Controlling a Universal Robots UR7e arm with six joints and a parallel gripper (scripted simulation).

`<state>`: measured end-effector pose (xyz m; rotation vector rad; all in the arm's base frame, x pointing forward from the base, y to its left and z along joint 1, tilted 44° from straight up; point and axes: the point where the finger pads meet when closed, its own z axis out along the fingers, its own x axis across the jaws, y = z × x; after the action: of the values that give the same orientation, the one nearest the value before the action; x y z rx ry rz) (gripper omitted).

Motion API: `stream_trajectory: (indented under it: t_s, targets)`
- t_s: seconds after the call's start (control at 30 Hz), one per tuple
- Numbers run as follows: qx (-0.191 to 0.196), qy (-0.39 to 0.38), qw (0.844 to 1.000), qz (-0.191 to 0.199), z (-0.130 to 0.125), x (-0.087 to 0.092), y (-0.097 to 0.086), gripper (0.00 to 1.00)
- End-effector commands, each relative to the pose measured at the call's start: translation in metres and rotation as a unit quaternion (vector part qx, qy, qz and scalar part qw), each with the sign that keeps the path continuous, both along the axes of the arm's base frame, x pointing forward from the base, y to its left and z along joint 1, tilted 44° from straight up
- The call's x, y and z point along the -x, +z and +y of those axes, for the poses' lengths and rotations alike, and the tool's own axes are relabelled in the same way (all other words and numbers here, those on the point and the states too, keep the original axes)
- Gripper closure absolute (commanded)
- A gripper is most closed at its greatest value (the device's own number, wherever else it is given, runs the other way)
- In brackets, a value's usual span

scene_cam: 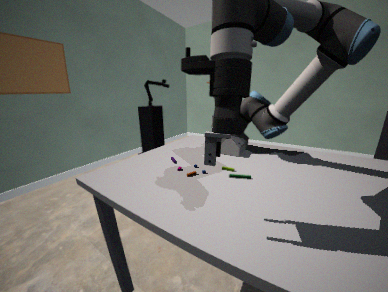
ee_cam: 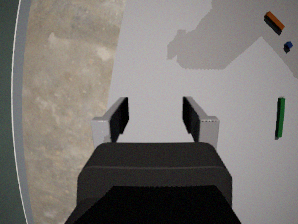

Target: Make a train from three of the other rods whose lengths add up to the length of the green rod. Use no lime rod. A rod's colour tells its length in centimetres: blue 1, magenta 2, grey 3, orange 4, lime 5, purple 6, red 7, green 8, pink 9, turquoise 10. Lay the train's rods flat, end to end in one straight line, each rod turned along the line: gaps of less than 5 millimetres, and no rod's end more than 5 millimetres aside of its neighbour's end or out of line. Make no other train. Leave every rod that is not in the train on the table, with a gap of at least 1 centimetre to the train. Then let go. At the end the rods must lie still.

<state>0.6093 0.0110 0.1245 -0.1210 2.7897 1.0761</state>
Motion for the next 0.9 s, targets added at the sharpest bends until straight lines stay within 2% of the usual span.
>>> stream_trajectory:
  t_s: [0.0,0.37,0.43,0.67,0.87]
  targets:
    - [0.000,-0.016,1.000,0.018,-0.015,0.043,-0.037,0.00]
    - [-0.005,-0.042,0.998,0.052,-0.023,0.132,-0.099,0.00]
    - [-0.005,-0.042,0.998,0.052,-0.023,0.132,-0.099,0.00]
    - [-0.011,-0.058,0.996,0.073,-0.015,0.190,-0.131,0.00]
    - [-0.016,-0.067,0.994,0.084,-0.006,0.223,-0.146,0.00]
